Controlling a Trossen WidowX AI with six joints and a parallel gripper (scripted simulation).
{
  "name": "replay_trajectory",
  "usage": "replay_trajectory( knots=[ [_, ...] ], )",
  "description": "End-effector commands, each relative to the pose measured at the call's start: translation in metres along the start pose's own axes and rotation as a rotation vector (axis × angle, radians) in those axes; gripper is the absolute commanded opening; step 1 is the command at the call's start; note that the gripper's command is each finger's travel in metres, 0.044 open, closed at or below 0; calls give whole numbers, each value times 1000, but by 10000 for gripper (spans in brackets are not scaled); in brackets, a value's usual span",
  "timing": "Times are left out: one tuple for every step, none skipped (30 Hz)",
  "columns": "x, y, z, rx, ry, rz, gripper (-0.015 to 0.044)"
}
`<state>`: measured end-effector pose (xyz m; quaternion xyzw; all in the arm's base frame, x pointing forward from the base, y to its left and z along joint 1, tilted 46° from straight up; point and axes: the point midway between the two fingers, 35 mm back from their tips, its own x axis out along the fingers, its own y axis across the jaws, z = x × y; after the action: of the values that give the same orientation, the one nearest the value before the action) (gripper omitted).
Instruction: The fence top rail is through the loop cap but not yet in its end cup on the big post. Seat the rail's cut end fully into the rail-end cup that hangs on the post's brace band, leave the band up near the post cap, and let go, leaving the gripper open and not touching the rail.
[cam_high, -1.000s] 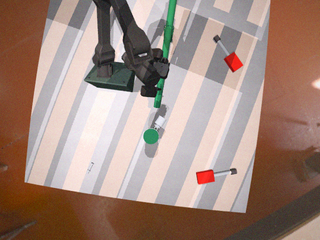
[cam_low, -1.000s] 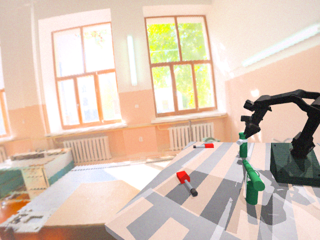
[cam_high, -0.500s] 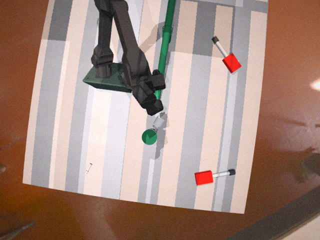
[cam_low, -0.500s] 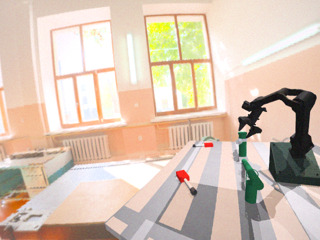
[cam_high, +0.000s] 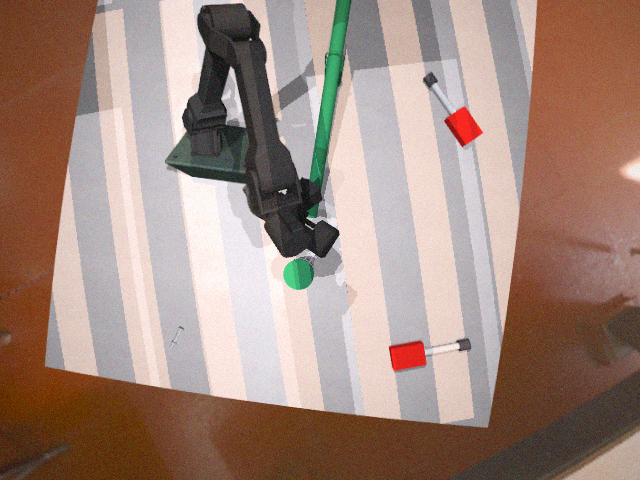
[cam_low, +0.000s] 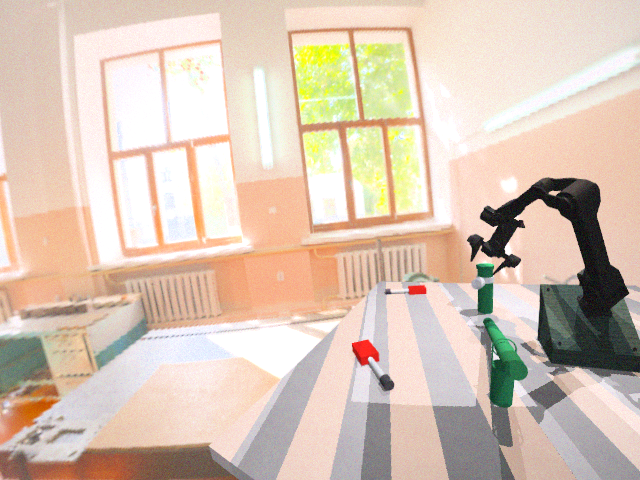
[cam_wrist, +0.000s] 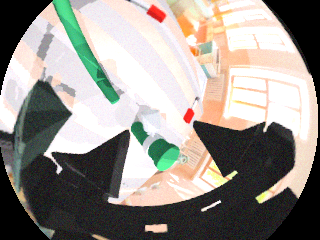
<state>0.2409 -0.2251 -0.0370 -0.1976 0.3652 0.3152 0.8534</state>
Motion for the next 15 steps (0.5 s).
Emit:
replay_trajectory(
  knots=[
    [7, 2, -2, -16, 7, 0, 440],
    [12, 4, -2, -16, 6, 0, 440],
    [18, 8, -2, -16, 6, 0, 440],
    [26, 12, -2, -16, 6, 0, 440],
    [32, 16, -2, -16, 5, -1, 440],
    [34, 18, -2, -16, 5, -1, 440],
    [34, 18, -2, -16, 5, -1, 440],
    [34, 18, -2, -16, 5, -1, 440],
    [34, 18, -2, -16, 5, -1, 440],
    [34, 18, -2, -16, 5, -1, 440],
    [34, 18, -2, -16, 5, -1, 440],
    [35, 17, -2, -16, 5, -1, 440],
    [36, 17, -2, -16, 5, -1, 440],
    [38, 17, -2, -16, 5, -1, 440],
    [39, 17, -2, -16, 6, -1, 440]
  ],
)
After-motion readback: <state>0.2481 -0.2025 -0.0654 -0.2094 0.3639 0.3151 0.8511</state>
